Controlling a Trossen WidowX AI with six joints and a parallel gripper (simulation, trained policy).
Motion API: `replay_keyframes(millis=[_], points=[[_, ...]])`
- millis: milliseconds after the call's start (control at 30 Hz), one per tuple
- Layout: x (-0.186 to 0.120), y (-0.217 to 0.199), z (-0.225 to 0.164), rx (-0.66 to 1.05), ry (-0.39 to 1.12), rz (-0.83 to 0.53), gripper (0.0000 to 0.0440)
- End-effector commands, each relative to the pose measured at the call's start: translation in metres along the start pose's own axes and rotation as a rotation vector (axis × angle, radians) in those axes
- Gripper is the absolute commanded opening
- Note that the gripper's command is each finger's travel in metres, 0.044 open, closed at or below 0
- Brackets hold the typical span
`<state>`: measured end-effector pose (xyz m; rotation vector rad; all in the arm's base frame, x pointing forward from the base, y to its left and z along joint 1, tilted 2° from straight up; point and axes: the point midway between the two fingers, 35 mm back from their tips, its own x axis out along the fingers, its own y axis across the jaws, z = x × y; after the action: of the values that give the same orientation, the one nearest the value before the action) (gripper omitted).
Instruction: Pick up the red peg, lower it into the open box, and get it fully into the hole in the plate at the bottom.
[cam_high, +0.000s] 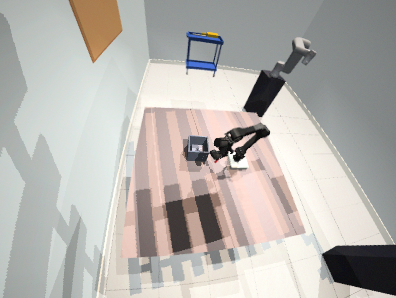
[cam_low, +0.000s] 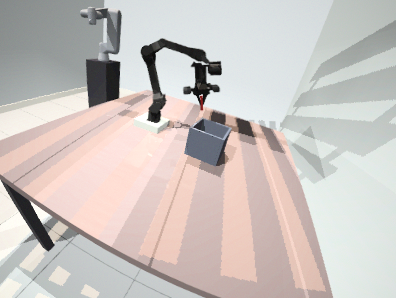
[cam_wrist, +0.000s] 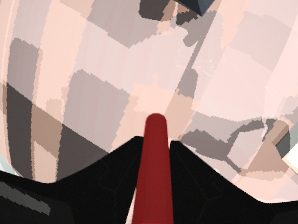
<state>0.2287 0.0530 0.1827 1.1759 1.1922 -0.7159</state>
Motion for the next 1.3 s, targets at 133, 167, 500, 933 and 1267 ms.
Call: replay_keyframes(millis=[133, 167, 500, 933, 1267], points=[[-0.01, 0.002, 0.024, 0.021, -0.059, 0.003, 0.0], [-0.011, 0.001, 0.027, 0.025, -0.066, 0.001, 0.0], [-0.017, 0.002, 0.06, 0.064, -0.116, -0.024, 0.0], [-0.016, 0.004, 0.1, 0.108, -0.142, -0.057, 0.0], [-0.01, 0.005, 0.127, 0.127, -0.142, -0.077, 0.0]])
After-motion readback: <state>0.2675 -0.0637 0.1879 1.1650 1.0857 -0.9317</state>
